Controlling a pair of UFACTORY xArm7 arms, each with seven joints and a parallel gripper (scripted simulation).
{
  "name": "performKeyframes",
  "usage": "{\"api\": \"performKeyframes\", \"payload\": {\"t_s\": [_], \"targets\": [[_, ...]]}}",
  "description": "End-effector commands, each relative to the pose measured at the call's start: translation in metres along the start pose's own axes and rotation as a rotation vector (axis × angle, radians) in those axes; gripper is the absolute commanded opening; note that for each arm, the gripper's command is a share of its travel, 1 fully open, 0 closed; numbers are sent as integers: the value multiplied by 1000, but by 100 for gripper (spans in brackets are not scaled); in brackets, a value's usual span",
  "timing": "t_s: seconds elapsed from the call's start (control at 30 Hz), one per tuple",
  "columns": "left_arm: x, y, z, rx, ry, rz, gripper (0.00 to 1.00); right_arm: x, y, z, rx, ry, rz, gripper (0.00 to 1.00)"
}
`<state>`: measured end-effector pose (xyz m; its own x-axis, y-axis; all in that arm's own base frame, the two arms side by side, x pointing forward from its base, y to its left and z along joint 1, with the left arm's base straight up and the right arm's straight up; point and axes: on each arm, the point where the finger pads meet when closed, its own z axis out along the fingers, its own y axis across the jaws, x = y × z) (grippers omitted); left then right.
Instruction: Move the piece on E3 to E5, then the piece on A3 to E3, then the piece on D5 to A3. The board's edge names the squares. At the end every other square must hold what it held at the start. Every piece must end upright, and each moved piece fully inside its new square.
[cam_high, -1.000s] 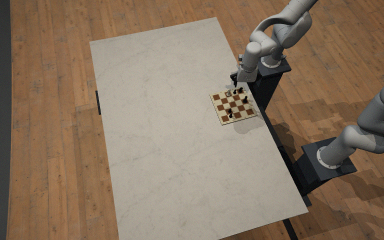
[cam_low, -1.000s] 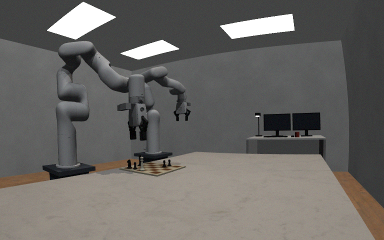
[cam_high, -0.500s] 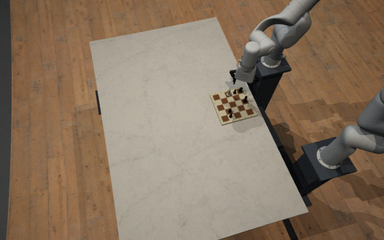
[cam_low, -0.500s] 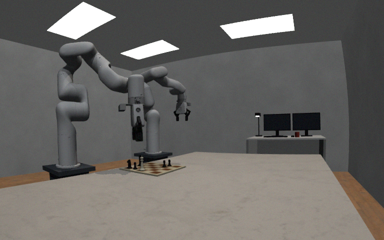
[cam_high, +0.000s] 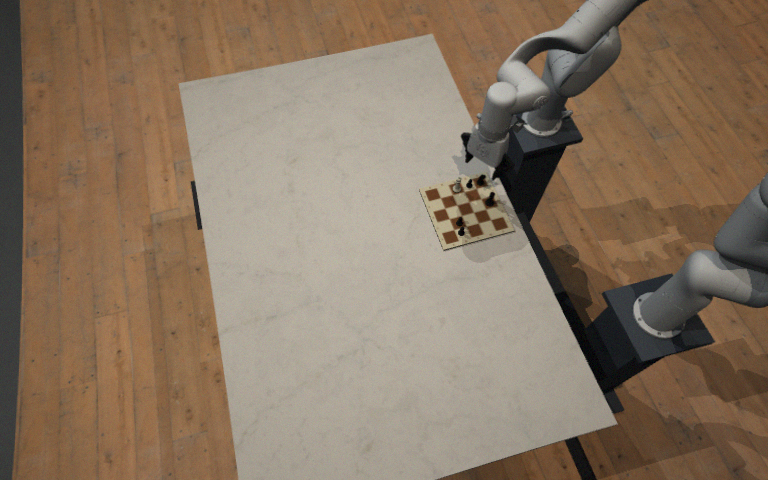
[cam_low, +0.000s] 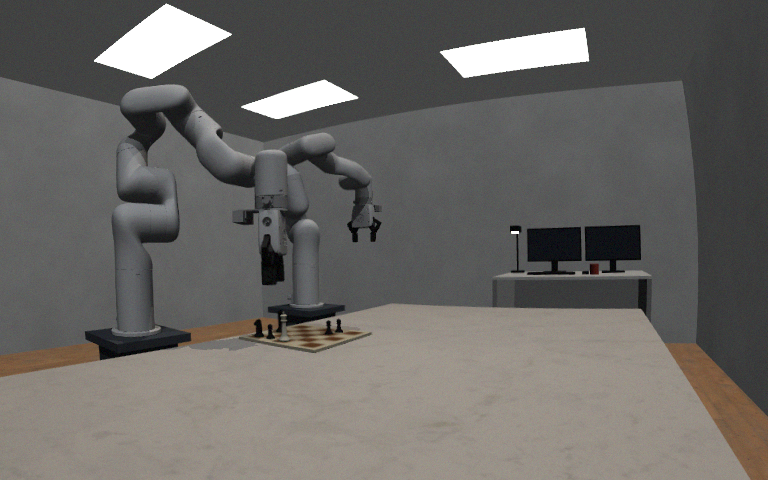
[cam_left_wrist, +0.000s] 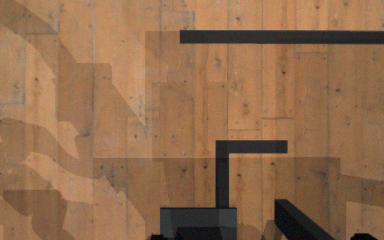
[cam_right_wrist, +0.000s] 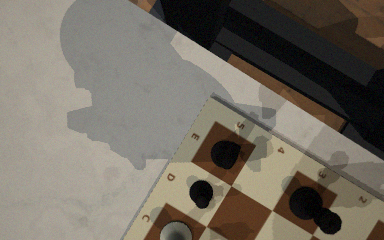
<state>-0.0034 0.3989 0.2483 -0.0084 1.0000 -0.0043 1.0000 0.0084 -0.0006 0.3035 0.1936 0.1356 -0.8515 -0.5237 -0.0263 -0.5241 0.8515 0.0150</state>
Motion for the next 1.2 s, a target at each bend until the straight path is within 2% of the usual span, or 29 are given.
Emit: {"api": "performKeyframes", "payload": {"t_s": [0.0, 0.17, 0.23, 0.53, 0.57, 0.7, 0.77, 0.83, 1.17], "targets": [[1, 0, -2, -1, 4, 0, 100, -1, -4, 1, 9, 4, 167, 100], [1, 0, -2, -1, 4, 0, 100, 0, -5, 1, 9, 4, 204, 100], [1, 0, -2, -1, 4, 0, 100, 0, -8, 3, 11, 5, 329, 100], [1, 0, -2, -1, 4, 0, 100, 1, -13, 6, 14, 6, 515, 100], [1, 0, -2, -1, 4, 0, 100, 2, -14, 7, 14, 7, 572, 100], [1, 0, -2, -1, 4, 0, 100, 2, -15, 7, 15, 7, 583, 100], [1, 0, -2, -1, 4, 0, 100, 3, -18, 9, 17, 8, 707, 100], [1, 0, -2, -1, 4, 0, 100, 3, -18, 9, 17, 8, 708, 100], [1, 0, -2, -1, 4, 0, 100, 5, -25, 14, 23, 11, 981, 100]]}}
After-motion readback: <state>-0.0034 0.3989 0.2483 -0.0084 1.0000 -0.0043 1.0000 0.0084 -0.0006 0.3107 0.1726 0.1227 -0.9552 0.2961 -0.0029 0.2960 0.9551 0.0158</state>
